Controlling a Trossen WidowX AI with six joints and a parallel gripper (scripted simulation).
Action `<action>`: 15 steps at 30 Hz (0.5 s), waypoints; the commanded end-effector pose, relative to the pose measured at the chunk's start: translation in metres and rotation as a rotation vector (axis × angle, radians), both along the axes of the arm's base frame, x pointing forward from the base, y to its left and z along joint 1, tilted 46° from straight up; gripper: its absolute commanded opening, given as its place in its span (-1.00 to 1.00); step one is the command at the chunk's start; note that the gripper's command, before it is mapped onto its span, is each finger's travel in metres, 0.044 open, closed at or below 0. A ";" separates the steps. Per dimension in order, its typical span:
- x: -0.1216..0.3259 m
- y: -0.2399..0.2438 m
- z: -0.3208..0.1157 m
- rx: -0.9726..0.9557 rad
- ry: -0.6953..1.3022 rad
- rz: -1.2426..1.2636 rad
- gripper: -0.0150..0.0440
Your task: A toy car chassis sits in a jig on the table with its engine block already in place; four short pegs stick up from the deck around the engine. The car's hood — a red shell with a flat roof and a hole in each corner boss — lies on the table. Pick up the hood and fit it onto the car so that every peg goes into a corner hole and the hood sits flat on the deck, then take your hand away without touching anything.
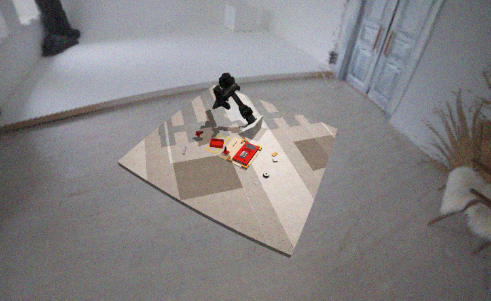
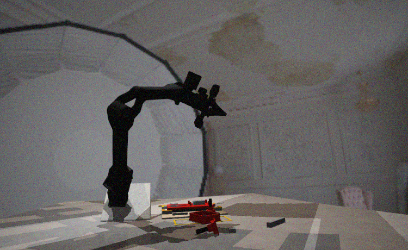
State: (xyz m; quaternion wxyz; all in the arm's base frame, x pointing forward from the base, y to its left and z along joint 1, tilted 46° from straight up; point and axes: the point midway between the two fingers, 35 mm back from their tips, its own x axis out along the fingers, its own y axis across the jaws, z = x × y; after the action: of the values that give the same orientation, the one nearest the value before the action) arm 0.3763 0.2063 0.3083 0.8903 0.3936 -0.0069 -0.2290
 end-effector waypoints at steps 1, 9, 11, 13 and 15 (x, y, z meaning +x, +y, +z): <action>0.001 -0.001 -0.002 -0.004 0.007 -0.001 -0.40; 0.019 -0.074 -0.072 -0.158 0.348 -0.089 0.31; 0.017 -0.096 -0.090 -0.183 0.452 -0.120 0.49; 0.012 -0.118 -0.107 -0.200 0.559 -0.155 0.67; 0.005 -0.138 -0.121 -0.210 0.658 -0.188 0.84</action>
State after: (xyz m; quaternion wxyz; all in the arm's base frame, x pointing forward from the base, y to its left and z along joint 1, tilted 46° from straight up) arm 0.3937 0.1167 0.2288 0.8895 0.2596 0.1329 -0.3516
